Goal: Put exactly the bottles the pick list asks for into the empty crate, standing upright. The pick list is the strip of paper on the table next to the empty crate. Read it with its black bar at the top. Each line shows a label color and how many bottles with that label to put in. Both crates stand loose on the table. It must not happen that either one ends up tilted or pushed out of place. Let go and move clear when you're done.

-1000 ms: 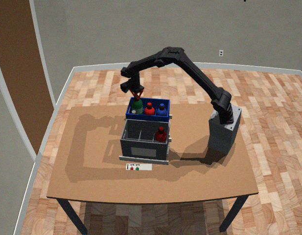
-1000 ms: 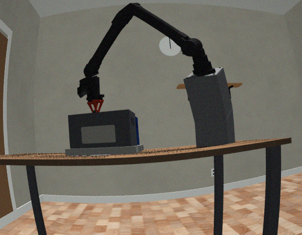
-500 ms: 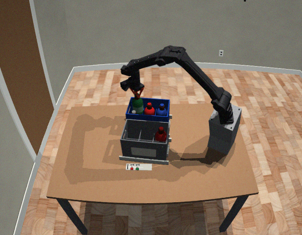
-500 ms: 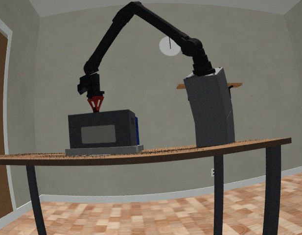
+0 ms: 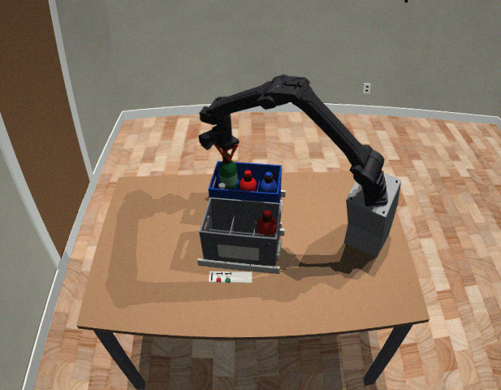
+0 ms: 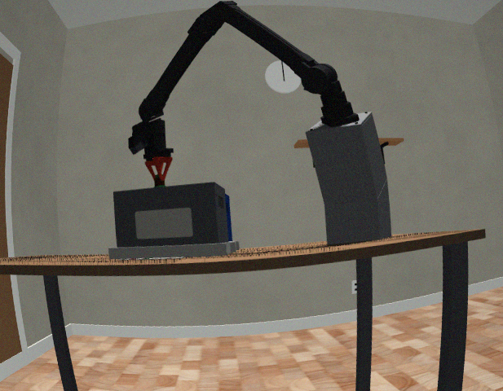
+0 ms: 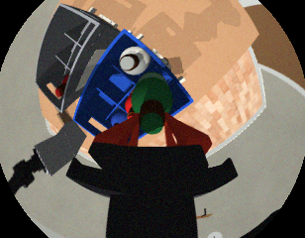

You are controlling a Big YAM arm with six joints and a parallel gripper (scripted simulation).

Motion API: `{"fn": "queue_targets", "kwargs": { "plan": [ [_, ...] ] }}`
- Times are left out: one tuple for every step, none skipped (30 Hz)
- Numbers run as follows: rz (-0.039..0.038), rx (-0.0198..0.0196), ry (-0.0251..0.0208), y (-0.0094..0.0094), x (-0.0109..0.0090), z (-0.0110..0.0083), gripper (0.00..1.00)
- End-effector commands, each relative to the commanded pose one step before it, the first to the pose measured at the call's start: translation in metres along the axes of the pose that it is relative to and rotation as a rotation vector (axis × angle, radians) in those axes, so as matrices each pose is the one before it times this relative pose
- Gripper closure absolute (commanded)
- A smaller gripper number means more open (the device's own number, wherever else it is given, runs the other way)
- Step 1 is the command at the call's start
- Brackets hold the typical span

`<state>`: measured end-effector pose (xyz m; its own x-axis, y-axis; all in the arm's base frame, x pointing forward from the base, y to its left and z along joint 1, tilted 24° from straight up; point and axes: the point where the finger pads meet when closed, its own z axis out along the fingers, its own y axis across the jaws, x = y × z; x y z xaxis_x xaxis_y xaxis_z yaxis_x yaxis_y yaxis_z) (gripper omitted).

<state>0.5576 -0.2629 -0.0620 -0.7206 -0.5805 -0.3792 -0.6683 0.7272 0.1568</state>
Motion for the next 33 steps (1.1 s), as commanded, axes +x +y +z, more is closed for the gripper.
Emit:
{"fn": "queue_targets", "kwargs": {
  "plan": [
    [-0.00687, 0.10486, -0.03325, -0.02343, -0.0038, -0.07225, 1.0],
    [-0.00003, 0.00009, 0.00009, 0.00018, -0.00009, -0.00072, 1.0],
    [-0.00003, 0.00009, 0.00009, 0.00016, -0.00008, -0.00076, 1.0],
    [-0.00003, 0.00009, 0.00009, 0.00016, -0.00008, -0.00079, 1.0],
    [-0.00003, 0.00009, 0.00009, 0.00015, -0.00008, -0.00081, 1.0],
    [-0.00003, 0.00009, 0.00009, 0.00015, -0.00009, -0.00083, 1.0],
    [-0.00003, 0.00009, 0.00009, 0.00015, -0.0001, -0.00086, 1.0],
    [0.0, 0.0, 0.0, 0.0, 0.0, 0.0, 1.0],
    [0.0, 0.0, 0.0, 0.0, 0.0, 0.0, 1.0],
    [-0.00003, 0.00008, 0.00009, -0.00011, -0.00028, -0.00243, 1.0],
    [-0.00003, 0.00008, 0.00009, 0.00014, -0.00005, -0.00083, 1.0],
    [-0.00003, 0.00008, 0.00009, 0.00016, -0.00004, -0.00083, 1.0],
    [-0.00003, 0.00008, 0.00009, 0.00018, -0.00004, -0.00085, 1.0],
    [-0.00007, 0.00023, 0.00025, 0.00015, 0.00014, -0.00082, 1.0],
    [-0.00006, 0.00019, 0.00021, 0.00001, 0.00014, -0.00082, 1.0],
    [-0.00006, 0.00019, 0.00021, 0.0, 0.00016, -0.00081, 1.0],
    [-0.00005, 0.00019, 0.00021, -0.00002, 0.00018, -0.00082, 1.0],
    [-0.00005, 0.00018, 0.00022, -0.00004, 0.00018, -0.00083, 1.0],
    [-0.00005, 0.00018, 0.00022, -0.00005, 0.00017, -0.00084, 1.0],
    [-0.00005, 0.00017, 0.00021, -0.00006, 0.00018, -0.00085, 1.0],
    [-0.00005, 0.00012, -0.00002, -0.00005, 0.00017, -0.00085, 1.0],
    [-0.00005, 0.00013, 0.00005, -0.00005, 0.0002, -0.00084, 1.0],
    [-0.00005, 0.00017, 0.00021, -0.00006, 0.00024, -0.00083, 1.0],
    [-0.00004, 0.00016, 0.00021, -0.00007, 0.00025, -0.00081, 1.0],
    [0.0, 0.0, 0.0, 0.0, 0.0, 0.0, 1.0],
    [0.0, 0.0, 0.0, 0.0, 0.0, 0.0, 1.0],
    [-0.00004, 0.00009, -0.0001, -0.00034, 0.00049, -0.00219, 1.0],
    [-0.00004, 0.00011, -0.00003, -0.00007, 0.00024, -0.00065, 1.0],
    [-0.00004, 0.00014, 0.00014, -0.00004, 0.00025, -0.00062, 1.0],
    [-0.00004, 0.00015, 0.0002, -0.00002, 0.00027, -0.00061, 1.0],
    [-0.00004, 0.00015, 0.0002, -0.00002, 0.00026, -0.00057, 1.0],
    [-0.00004, 0.00013, 0.00012, -0.00004, 0.00023, -0.00056, 1.0],
    [-0.00004, 0.00009, -0.00008, -0.00004, 0.00021, -0.00054, 1.0]
  ]
}}
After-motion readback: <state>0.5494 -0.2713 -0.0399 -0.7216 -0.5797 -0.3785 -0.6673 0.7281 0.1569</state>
